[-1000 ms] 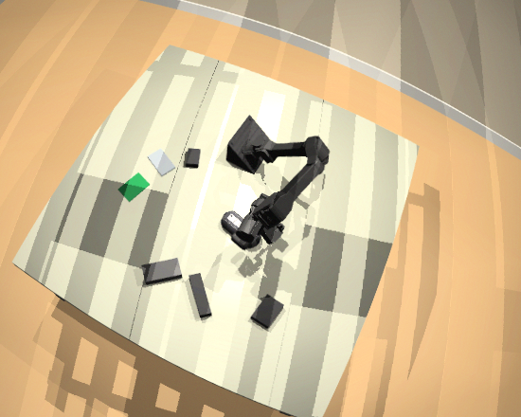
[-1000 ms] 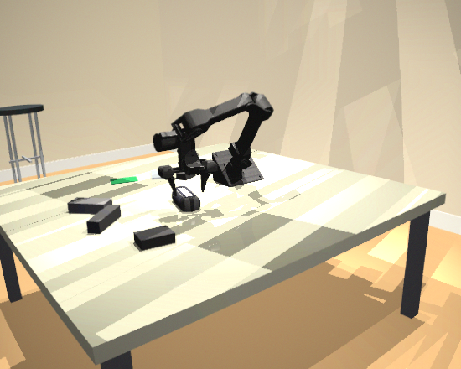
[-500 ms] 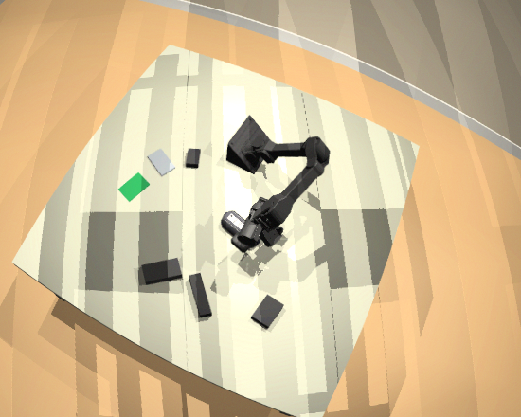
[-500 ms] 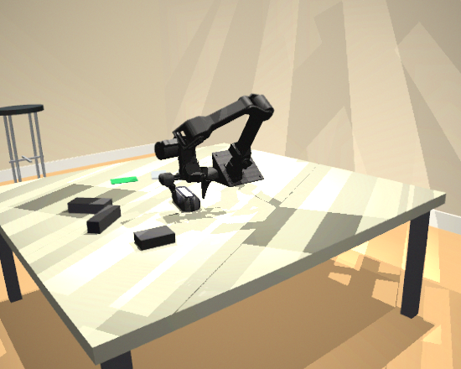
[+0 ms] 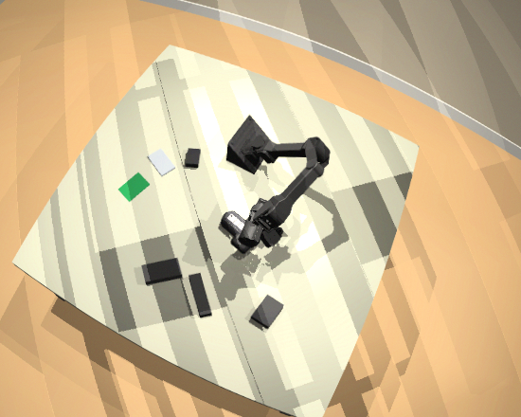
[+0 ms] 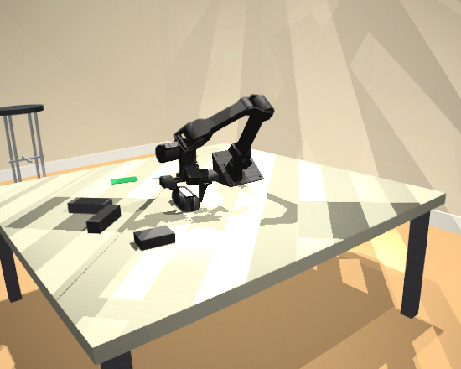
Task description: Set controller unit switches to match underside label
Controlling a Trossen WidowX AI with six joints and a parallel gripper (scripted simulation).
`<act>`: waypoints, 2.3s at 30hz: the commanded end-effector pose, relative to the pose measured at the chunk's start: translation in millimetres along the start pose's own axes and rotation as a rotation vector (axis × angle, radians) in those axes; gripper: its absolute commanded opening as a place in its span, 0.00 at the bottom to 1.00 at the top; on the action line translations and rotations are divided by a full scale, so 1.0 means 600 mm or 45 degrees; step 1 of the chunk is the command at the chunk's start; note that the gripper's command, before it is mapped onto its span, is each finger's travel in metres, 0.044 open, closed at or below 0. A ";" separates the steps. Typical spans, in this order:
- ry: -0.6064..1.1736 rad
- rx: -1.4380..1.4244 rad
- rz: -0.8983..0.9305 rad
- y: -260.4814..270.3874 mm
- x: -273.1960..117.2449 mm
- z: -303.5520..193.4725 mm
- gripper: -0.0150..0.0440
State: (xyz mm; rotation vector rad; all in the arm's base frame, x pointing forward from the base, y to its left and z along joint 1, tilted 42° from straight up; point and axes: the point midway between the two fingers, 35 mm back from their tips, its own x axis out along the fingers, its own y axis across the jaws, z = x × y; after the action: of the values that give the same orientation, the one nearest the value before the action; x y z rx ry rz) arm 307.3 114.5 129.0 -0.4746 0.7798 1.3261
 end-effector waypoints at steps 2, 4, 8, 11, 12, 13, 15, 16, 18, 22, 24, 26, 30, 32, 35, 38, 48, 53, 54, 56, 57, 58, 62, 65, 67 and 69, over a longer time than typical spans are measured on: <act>0.003 0.005 0.000 0.000 0.001 -0.001 0.81; 0.003 0.005 0.000 0.000 0.001 -0.001 0.81; 0.003 0.005 0.000 0.000 0.001 -0.001 0.81; 0.003 0.005 0.000 0.000 -0.002 -0.002 0.81; 0.003 0.005 0.000 0.000 -0.003 -0.002 0.81; 0.003 0.005 0.000 0.000 -0.005 -0.002 0.82; 0.003 0.005 0.000 0.000 -0.007 -0.003 0.82; 0.003 0.005 0.000 0.000 -0.008 -0.003 0.82; 0.003 0.005 0.000 0.000 -0.010 -0.004 0.82; 0.003 0.005 0.000 0.000 -0.015 -0.006 0.82; 0.003 0.005 0.000 0.000 -0.018 -0.006 0.82; 0.004 0.005 0.000 0.000 -0.021 -0.007 0.82; 0.004 0.005 0.000 0.000 -0.026 -0.009 0.82; 0.004 0.005 0.000 0.000 -0.027 -0.009 0.82; 0.004 0.005 0.000 0.000 -0.028 -0.010 0.82; 0.004 0.005 0.000 0.000 -0.032 -0.011 0.82; 0.005 0.005 0.000 0.000 -0.044 -0.017 0.82; 0.005 0.005 0.000 0.000 -0.051 -0.020 0.82; 0.005 0.005 0.000 0.000 -0.052 -0.020 0.82; 0.005 0.005 0.000 0.000 -0.054 -0.022 0.82; 0.005 0.005 0.000 0.000 -0.055 -0.022 0.82; 0.006 0.005 0.000 0.000 -0.057 -0.023 0.82; 0.006 0.005 0.000 0.000 -0.061 -0.025 0.82; 0.006 0.005 0.000 0.000 -0.065 -0.028 0.82; 0.006 0.005 0.000 0.000 -0.067 -0.029 0.82; 0.006 0.006 0.000 0.000 -0.069 -0.030 0.82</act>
State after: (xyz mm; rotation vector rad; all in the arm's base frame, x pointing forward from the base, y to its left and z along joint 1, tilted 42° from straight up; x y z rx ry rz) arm 300.3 79.5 145.7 -0.4722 0.7873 1.3341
